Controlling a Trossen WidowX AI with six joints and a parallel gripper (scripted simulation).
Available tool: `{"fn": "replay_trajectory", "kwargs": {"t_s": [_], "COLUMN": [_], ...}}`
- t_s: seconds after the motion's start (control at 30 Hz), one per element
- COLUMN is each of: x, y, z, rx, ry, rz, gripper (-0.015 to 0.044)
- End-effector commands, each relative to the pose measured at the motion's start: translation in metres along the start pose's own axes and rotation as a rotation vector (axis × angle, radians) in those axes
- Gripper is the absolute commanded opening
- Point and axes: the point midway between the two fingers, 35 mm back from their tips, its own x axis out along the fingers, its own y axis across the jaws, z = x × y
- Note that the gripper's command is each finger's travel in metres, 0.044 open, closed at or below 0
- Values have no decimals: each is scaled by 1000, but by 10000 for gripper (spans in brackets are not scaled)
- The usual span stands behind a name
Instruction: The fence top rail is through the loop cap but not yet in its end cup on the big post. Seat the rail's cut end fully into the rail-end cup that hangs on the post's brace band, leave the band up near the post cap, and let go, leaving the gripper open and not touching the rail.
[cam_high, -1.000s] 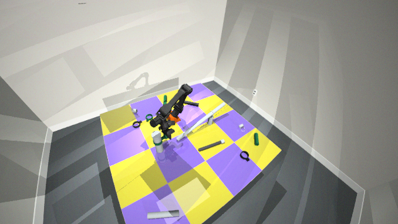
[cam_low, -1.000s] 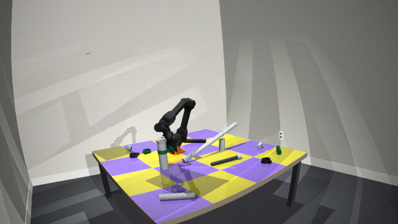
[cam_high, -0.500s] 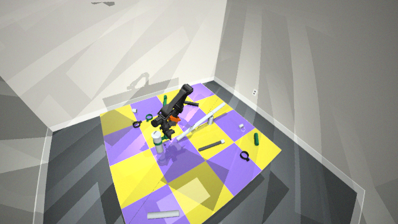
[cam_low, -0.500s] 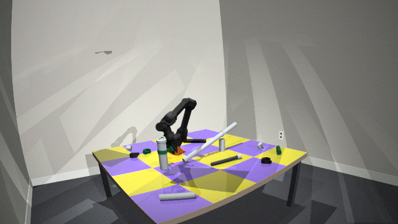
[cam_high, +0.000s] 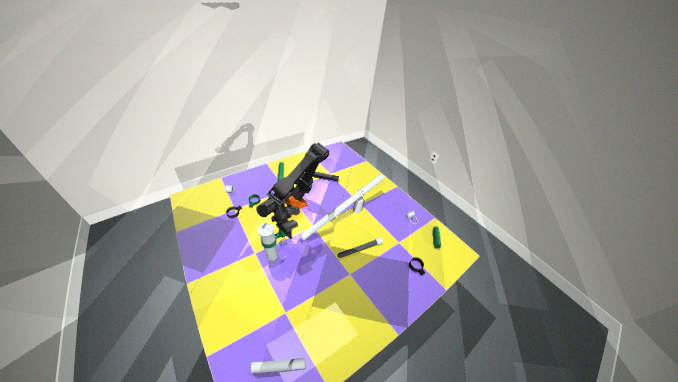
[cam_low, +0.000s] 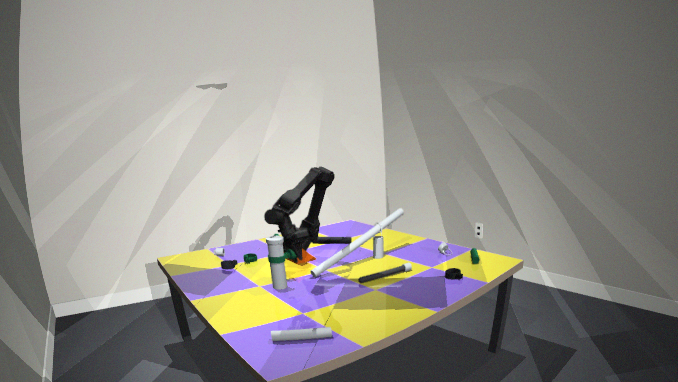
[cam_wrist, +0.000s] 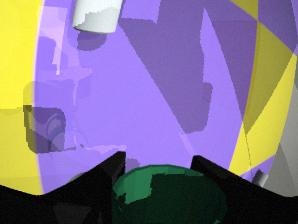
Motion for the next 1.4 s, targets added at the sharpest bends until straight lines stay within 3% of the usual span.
{"fn": "replay_trajectory", "kwargs": {"t_s": [0.0, 0.07, 0.63, 1.03, 1.37], "x": [0, 0, -14, -32, -84], "y": [0, 0, -9, -20, -45], "z": [0, 0, 15, 37, 99], "rx": [0, 0, 4, 19, 923], "ry": [0, 0, 2, 4, 21], "rz": [0, 0, 1, -2, -7], "gripper": [0, 0, 440, 440, 440]}}
